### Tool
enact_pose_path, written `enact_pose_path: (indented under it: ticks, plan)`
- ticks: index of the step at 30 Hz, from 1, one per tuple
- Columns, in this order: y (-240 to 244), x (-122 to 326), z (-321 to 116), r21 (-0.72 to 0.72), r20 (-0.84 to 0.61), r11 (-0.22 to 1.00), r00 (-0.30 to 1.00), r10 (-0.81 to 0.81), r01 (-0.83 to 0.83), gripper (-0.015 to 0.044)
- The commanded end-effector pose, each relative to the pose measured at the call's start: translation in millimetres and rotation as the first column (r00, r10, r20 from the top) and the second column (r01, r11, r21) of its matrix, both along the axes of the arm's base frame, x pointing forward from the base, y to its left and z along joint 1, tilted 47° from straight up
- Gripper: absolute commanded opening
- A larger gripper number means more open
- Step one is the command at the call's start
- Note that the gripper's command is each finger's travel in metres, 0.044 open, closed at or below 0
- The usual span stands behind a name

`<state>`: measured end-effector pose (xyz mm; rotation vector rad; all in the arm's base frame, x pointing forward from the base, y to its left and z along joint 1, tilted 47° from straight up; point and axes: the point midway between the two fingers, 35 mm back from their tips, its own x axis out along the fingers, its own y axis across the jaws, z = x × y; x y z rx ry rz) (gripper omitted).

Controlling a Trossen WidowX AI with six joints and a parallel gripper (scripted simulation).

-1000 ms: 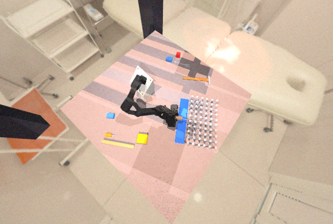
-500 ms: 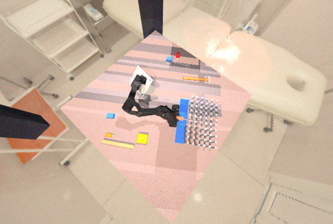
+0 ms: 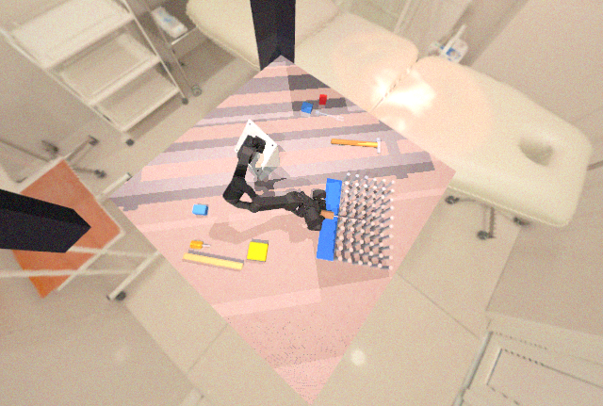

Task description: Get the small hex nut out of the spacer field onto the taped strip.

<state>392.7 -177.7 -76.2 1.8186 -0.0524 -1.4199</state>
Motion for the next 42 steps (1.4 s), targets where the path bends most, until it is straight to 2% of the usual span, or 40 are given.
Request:
enact_pose_path:
  ticks: [1, 42]
  plan:
    - [-1.7, 1.2, -0.9, 0.000, 0.006, 1.000, 1.000, 0.001, -0.001, 0.0000]
    - [-6.4, -18.6, 6.1, 0.001, 0.003, 1.000, 1.000, 0.003, -0.003, 0.0000]
